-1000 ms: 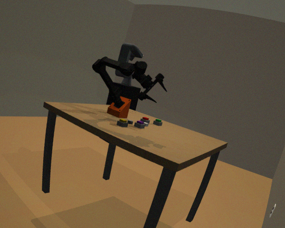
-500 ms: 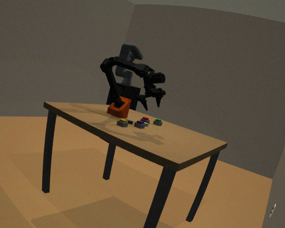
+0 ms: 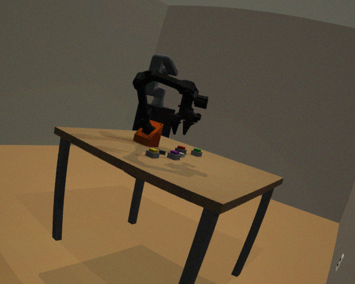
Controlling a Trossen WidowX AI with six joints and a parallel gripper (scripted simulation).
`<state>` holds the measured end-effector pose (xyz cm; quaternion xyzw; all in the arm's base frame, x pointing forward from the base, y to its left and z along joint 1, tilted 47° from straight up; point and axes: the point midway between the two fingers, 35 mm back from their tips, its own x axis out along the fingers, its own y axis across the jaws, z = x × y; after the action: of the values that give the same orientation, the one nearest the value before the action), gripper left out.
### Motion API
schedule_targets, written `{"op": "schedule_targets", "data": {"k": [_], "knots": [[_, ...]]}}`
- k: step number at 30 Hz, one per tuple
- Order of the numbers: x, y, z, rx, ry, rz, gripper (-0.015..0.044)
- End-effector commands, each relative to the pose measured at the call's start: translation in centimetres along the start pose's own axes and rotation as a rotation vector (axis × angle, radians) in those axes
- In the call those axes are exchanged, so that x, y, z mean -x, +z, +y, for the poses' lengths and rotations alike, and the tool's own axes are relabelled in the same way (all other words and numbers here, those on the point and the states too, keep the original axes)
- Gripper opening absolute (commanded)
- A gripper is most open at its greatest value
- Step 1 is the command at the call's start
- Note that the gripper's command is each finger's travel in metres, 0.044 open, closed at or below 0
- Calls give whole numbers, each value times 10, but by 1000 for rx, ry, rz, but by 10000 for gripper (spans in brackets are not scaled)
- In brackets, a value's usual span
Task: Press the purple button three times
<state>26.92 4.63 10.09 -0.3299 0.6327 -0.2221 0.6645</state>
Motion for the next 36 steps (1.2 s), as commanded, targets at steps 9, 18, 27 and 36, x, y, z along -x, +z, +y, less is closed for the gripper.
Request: {"op": "schedule_targets", "data": {"k": [9, 18, 27, 36], "knots": [[-61, 0, -2, 19, -17, 3, 164], [-61, 0, -2, 19, -17, 3, 20], [-61, 0, -2, 19, -17, 3, 20], [-75, 0, -2, 19, -17, 2, 20]]}}
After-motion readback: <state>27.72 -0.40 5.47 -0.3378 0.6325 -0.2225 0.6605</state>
